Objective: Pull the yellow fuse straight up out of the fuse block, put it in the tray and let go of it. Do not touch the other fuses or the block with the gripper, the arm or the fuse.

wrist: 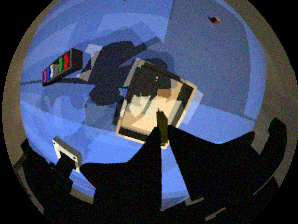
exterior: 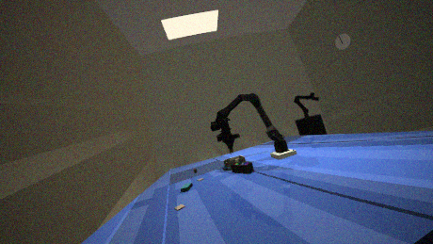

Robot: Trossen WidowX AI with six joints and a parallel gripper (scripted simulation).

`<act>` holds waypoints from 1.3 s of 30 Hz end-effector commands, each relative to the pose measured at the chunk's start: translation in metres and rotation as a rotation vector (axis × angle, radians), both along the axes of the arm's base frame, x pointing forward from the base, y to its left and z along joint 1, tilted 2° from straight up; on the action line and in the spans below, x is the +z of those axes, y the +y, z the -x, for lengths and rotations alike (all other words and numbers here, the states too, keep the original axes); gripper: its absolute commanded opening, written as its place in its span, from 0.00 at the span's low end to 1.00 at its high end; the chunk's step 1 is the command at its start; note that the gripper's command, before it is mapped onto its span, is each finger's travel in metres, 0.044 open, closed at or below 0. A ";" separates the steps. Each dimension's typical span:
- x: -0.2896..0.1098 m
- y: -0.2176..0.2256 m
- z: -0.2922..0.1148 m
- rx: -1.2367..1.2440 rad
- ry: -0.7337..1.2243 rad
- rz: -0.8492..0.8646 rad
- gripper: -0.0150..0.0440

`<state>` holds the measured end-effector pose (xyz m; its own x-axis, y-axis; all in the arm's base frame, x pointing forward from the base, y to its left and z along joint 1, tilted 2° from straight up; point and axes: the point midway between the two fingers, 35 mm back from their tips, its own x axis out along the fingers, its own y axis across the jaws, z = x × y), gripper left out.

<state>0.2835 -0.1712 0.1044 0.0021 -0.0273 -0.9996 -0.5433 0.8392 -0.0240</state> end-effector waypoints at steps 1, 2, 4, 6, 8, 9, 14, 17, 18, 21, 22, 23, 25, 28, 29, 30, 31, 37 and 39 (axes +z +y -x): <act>-0.008 0.000 0.001 0.005 0.009 -0.003 0.25; -0.009 0.000 0.001 0.005 0.009 -0.003 0.25; -0.013 -0.001 0.001 0.005 0.009 -0.003 0.25; -0.016 -0.001 0.001 0.005 0.009 -0.003 0.25; -0.019 -0.001 0.001 0.005 0.009 -0.003 0.25; -0.021 -0.001 0.001 0.005 0.009 -0.003 0.25; -0.029 -0.001 0.001 0.005 0.009 -0.003 0.25; -0.034 -0.001 0.002 0.005 0.009 -0.003 0.25; -0.035 -0.001 0.002 0.005 0.009 -0.003 0.25; -0.037 -0.001 0.002 0.005 0.009 -0.003 0.25; -0.037 -0.001 0.002 0.005 0.009 -0.003 0.25; -0.034 -0.001 0.001 0.000 0.003 -0.002 0.30; -0.034 -0.001 0.001 0.000 0.003 -0.002 0.39; -0.034 -0.001 0.001 0.000 0.003 -0.002 0.52; -0.034 -0.001 0.001 0.000 0.003 -0.002 0.57; -0.034 -0.001 0.001 0.000 0.003 -0.002 0.61; -0.034 -0.001 0.001 0.000 0.003 -0.002 0.65; -0.016 -0.001 0.001 0.002 0.006 -0.002 0.81; 0.001 0.000 0.001 0.005 0.008 -0.003 0.81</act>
<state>0.2805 -0.1705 0.0837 -0.0195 -0.0143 -0.9997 -0.5443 0.8389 -0.0014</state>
